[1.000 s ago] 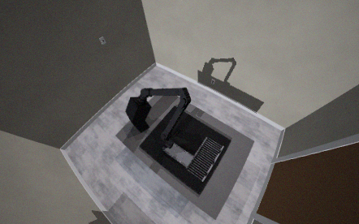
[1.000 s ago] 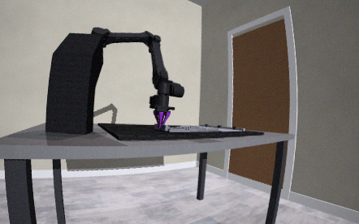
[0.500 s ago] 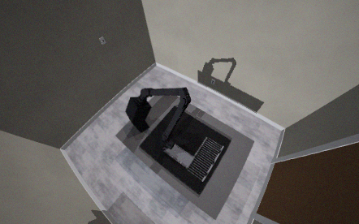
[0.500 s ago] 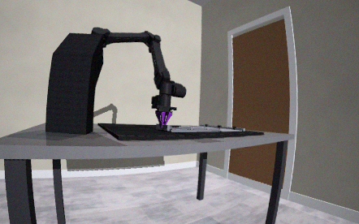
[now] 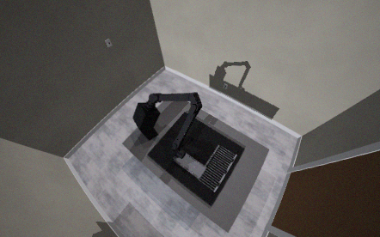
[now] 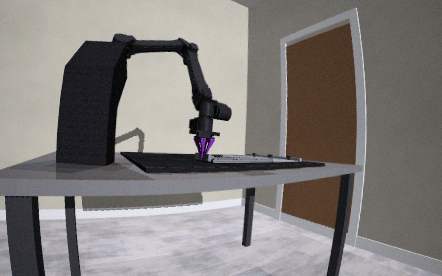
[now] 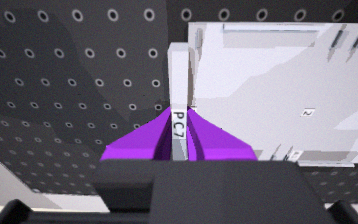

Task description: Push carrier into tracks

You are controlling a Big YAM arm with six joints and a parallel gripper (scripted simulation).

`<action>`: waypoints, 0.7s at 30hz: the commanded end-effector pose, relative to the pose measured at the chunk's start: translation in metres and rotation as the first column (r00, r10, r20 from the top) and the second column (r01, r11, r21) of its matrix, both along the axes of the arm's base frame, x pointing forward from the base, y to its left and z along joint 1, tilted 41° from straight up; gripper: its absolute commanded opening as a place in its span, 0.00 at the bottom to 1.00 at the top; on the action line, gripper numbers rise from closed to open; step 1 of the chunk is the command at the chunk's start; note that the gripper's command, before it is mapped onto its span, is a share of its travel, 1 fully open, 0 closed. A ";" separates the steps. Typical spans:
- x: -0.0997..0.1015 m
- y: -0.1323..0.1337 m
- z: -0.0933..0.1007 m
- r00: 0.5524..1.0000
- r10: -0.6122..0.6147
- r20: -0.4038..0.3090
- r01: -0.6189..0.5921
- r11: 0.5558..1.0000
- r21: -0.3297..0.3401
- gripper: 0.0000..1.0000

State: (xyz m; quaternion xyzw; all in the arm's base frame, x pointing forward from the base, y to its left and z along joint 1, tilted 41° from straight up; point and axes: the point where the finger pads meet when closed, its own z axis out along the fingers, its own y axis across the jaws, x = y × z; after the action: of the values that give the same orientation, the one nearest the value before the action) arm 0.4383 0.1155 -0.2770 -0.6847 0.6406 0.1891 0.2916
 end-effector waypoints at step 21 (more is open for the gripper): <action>0.057 -0.010 0.019 0.998 -0.044 0.047 0.044 0.999 0.000 0.00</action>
State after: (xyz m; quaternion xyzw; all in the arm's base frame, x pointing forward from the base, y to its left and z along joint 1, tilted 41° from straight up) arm 0.4534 0.1146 -0.2747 -0.6820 0.6439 0.1919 0.2889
